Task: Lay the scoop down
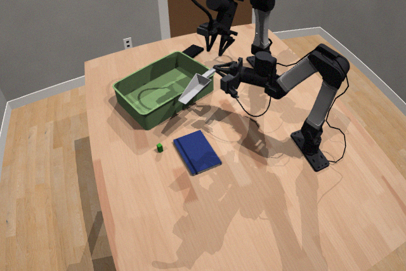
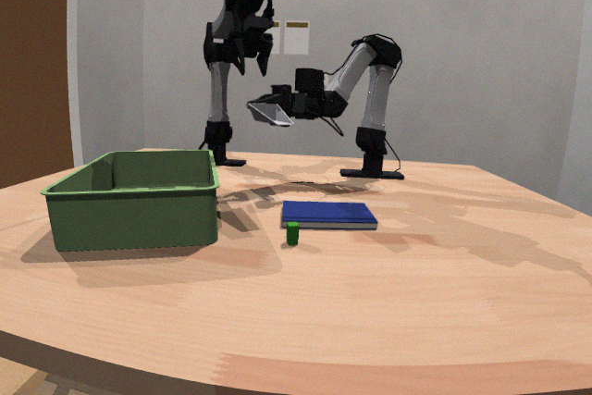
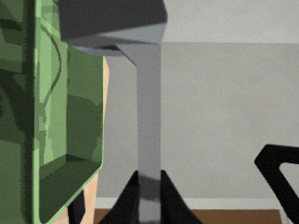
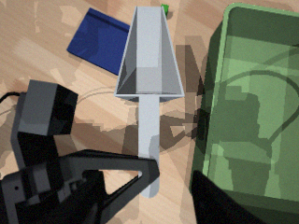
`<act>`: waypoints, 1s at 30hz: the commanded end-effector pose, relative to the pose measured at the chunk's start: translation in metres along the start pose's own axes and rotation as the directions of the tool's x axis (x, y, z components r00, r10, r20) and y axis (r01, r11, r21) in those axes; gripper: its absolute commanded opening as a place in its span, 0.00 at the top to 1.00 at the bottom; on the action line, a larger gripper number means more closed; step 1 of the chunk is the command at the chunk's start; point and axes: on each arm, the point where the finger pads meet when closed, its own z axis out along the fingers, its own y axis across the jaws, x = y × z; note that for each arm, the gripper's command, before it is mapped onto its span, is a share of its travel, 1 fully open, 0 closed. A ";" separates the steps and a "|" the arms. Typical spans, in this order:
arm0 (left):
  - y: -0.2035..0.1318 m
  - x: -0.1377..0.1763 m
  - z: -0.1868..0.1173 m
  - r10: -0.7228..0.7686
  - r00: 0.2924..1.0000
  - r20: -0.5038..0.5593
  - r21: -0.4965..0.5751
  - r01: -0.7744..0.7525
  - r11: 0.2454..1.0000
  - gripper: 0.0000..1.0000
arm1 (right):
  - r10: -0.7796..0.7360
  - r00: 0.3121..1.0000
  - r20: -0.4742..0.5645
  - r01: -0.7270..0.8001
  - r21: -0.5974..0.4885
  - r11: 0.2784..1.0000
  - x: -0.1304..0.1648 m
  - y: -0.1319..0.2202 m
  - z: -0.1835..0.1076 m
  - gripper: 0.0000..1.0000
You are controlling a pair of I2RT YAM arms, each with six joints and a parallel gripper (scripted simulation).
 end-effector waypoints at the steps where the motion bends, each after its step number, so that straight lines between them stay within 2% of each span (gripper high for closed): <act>1: -0.008 -0.004 0.001 0.007 1.000 0.016 0.021 -0.007 1.000 0.97 | 0.013 0.997 -0.071 -0.012 0.006 1.000 0.001 -0.002 0.003 0.49; 6: -0.008 -0.004 0.001 0.007 1.000 0.016 0.021 -0.007 1.000 0.97 | 0.013 0.993 -0.119 -0.013 0.008 1.000 -0.006 -0.003 0.018 0.49; 10: -0.008 -0.004 0.001 0.007 1.000 0.016 0.021 -0.007 1.000 0.97 | 0.013 0.994 -0.107 -0.012 0.007 1.000 -0.014 -0.003 0.023 0.49; 22: -0.008 -0.004 0.001 0.007 1.000 0.016 0.021 -0.007 1.000 0.97 | 0.013 0.993 -0.118 -0.012 0.008 1.000 -0.011 -0.003 0.026 0.49; 23: -0.008 -0.004 0.001 0.007 1.000 0.016 0.021 -0.007 1.000 0.97 | 0.013 0.989 -0.151 -0.012 0.008 1.000 -0.005 -0.003 0.037 0.49; 24: -0.008 -0.004 0.001 0.007 1.000 0.016 0.021 -0.007 1.000 0.97 | 0.013 0.993 -0.119 -0.012 0.007 1.000 -0.009 -0.003 0.033 0.49; 30: -0.008 -0.004 0.001 0.007 1.000 0.016 0.021 -0.007 1.000 0.97 | 0.007 0.993 -0.119 -0.007 0.005 1.000 -0.006 -0.003 0.051 0.49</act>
